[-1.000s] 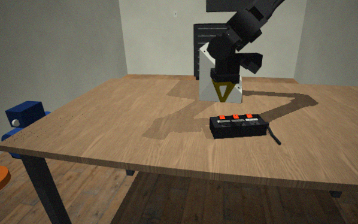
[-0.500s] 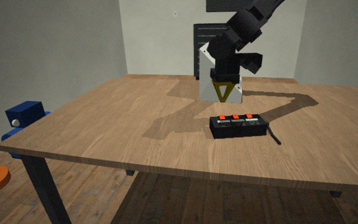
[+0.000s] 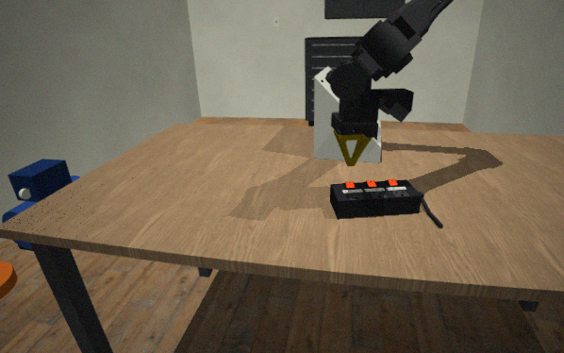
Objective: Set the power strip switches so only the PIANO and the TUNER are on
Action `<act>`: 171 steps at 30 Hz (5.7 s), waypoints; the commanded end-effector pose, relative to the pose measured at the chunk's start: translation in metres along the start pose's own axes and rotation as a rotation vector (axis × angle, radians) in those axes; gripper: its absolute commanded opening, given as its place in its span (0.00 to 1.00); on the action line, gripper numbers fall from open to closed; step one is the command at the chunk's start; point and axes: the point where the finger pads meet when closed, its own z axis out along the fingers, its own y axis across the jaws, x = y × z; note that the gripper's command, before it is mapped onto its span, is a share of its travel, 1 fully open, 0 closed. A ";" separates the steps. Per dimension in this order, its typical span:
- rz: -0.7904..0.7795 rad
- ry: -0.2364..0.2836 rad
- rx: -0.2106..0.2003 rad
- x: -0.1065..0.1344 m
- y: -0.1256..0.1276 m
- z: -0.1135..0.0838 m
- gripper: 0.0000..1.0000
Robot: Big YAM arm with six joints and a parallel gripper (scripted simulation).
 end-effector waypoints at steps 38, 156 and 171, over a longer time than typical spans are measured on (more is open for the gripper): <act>0.018 -0.008 -0.008 0.000 0.002 0.037 0.00; 0.008 0.001 0.017 0.013 -0.005 0.028 0.00; 0.008 0.001 0.017 0.013 -0.005 0.028 0.00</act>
